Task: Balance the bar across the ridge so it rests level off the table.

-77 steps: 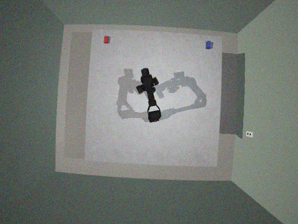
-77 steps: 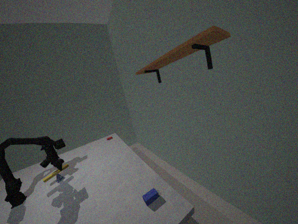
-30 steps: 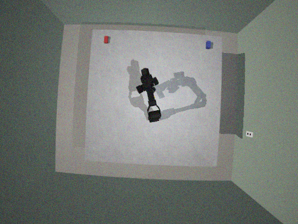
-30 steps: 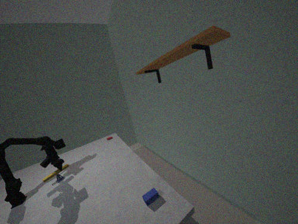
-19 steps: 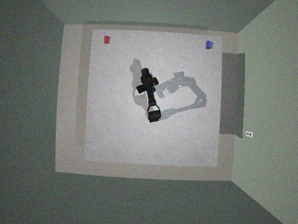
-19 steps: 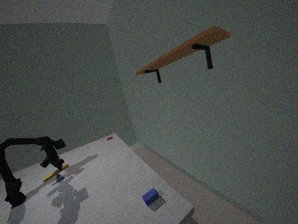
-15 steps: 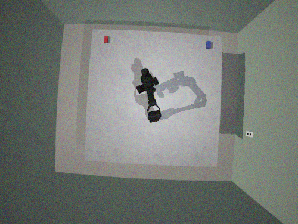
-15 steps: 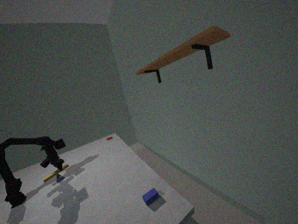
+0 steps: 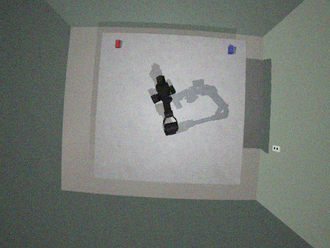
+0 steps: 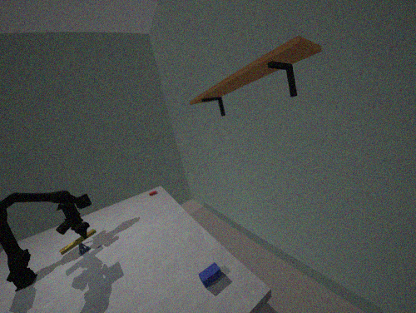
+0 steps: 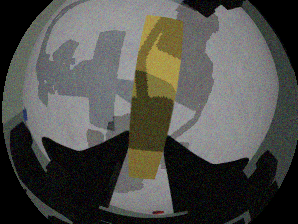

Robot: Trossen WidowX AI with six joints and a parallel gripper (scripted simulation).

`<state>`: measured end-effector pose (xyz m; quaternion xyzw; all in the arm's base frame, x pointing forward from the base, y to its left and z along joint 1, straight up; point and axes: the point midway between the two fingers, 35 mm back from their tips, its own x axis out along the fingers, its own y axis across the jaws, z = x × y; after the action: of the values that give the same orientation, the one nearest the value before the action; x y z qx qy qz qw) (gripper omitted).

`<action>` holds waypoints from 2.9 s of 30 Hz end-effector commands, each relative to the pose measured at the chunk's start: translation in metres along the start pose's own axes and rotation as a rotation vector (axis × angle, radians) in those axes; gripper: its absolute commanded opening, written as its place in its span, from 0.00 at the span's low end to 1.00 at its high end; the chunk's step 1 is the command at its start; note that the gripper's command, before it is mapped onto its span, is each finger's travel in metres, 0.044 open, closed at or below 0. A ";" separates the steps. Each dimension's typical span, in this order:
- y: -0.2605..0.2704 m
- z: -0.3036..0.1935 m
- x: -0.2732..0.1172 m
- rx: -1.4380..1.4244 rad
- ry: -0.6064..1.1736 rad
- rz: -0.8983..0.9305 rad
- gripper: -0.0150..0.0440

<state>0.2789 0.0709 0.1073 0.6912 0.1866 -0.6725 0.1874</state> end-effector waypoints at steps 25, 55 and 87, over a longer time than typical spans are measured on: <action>0.000 0.000 0.000 0.000 0.000 0.000 0.57; 0.000 0.000 -0.100 0.000 0.000 0.000 1.00; 0.000 0.000 -0.100 0.000 0.000 0.000 1.00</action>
<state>0.2769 0.0705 0.2072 0.6922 0.1867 -0.6715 0.1874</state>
